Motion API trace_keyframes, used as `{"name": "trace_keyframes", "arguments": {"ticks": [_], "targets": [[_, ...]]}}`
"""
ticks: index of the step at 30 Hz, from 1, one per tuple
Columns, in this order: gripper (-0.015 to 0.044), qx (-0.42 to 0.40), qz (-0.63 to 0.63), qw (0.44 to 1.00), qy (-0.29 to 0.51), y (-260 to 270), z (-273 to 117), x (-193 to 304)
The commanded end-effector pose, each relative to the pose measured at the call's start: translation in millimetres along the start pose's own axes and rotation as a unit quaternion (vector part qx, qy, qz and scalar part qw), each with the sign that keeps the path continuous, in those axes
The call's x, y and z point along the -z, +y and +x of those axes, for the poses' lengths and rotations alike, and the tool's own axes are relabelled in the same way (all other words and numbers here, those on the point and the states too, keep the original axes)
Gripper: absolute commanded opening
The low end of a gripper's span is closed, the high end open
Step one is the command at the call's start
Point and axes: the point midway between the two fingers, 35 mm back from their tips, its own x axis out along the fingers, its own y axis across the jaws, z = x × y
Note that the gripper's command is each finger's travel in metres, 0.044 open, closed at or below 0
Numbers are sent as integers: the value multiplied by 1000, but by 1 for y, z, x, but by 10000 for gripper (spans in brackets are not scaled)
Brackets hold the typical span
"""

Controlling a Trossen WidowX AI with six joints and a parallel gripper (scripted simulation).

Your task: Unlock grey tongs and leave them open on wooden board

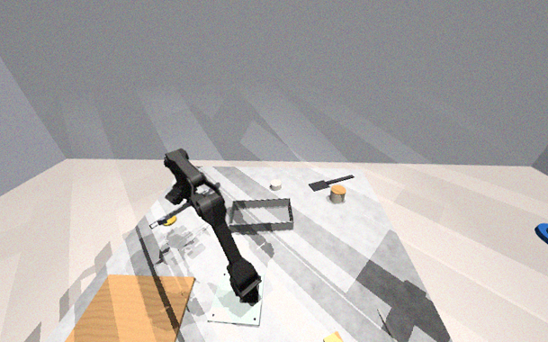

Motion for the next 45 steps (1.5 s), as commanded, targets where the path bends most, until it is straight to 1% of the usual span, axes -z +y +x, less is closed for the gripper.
{"name": "trace_keyframes", "arguments": {"ticks": [1,7,24,34,45], "targets": [[-150,-2,15,1000,0,-1,0,-6],[-150,-1,33,999,-1,-2,0,-22],[-150,-1,169,986,-7,5,-1,-132],[-150,-5,251,968,-10,24,-2,-195],[-150,-9,340,940,-12,56,-4,-260]]}}
